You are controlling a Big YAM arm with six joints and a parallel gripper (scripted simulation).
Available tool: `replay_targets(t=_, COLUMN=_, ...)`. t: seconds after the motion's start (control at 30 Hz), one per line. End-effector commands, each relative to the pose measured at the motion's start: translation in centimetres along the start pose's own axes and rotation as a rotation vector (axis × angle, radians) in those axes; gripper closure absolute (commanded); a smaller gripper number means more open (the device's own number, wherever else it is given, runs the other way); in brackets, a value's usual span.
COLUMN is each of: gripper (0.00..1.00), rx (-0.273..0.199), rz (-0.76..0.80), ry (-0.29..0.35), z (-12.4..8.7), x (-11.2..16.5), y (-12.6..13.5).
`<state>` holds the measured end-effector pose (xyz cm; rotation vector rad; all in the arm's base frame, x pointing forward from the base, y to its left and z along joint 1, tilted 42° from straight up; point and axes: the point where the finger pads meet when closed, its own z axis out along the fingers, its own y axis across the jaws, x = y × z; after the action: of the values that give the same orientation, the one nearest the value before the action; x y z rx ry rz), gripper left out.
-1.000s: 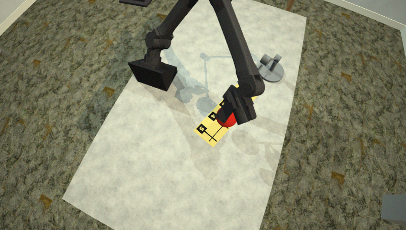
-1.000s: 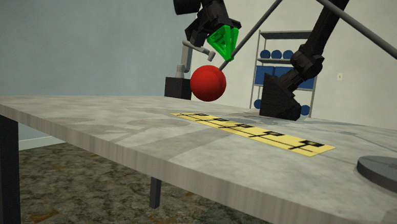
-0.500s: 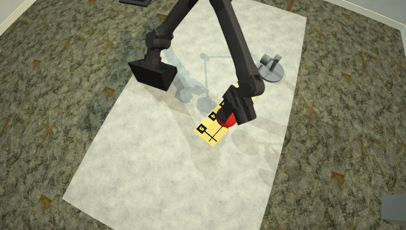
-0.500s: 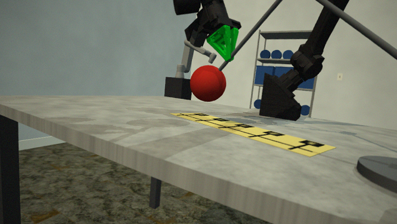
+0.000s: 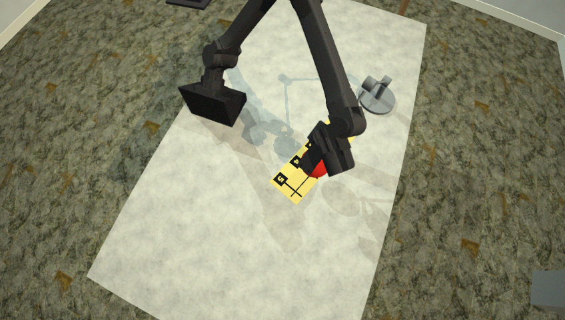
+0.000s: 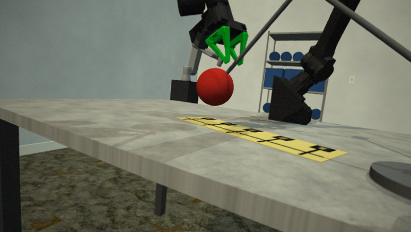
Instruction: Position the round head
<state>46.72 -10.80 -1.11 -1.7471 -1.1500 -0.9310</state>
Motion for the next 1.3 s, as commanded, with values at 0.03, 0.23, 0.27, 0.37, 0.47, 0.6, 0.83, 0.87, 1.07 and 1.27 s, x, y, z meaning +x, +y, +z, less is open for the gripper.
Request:
replay_targets(t=0.03, gripper=0.0, rx=-0.04, rz=0.011, ry=0.006, z=-1.8, x=-1.5, y=0.4)
replay_targets(t=0.23, gripper=0.0, rx=-0.019, rz=0.001, ry=0.009, z=-0.8, x=0.0, y=0.2)
replay_targets(t=0.27, gripper=0.0, rx=-0.016, rz=0.0, ry=0.009, z=-0.7, x=0.2, y=0.2)
replay_targets(t=0.37, gripper=0.0, rx=-0.005, rz=-0.005, ry=0.01, z=-0.2, x=1.0, y=0.1)
replay_targets(t=0.47, gripper=0.0, rx=-0.006, rz=-0.003, ry=0.011, z=-0.2, x=0.9, y=0.1)
replay_targets(t=0.6, gripper=0.0, rx=-0.009, rz=0.003, ry=0.012, z=-0.3, x=0.4, y=0.1)
replay_targets(t=0.83, gripper=0.0, rx=-0.014, rz=0.014, ry=0.016, z=-0.4, x=-0.4, y=0.0)
replay_targets(t=0.87, gripper=0.0, rx=-0.015, rz=0.016, ry=0.016, z=-0.5, x=-0.5, y=0.0)
replay_targets(t=1.07, gripper=0.0, rx=-0.015, rz=0.019, ry=0.017, z=-0.5, x=-0.7, y=-0.1)
replay_targets(t=1.27, gripper=0.0, rx=-0.013, rz=0.019, ry=0.017, z=-0.3, x=-0.7, y=-0.1)
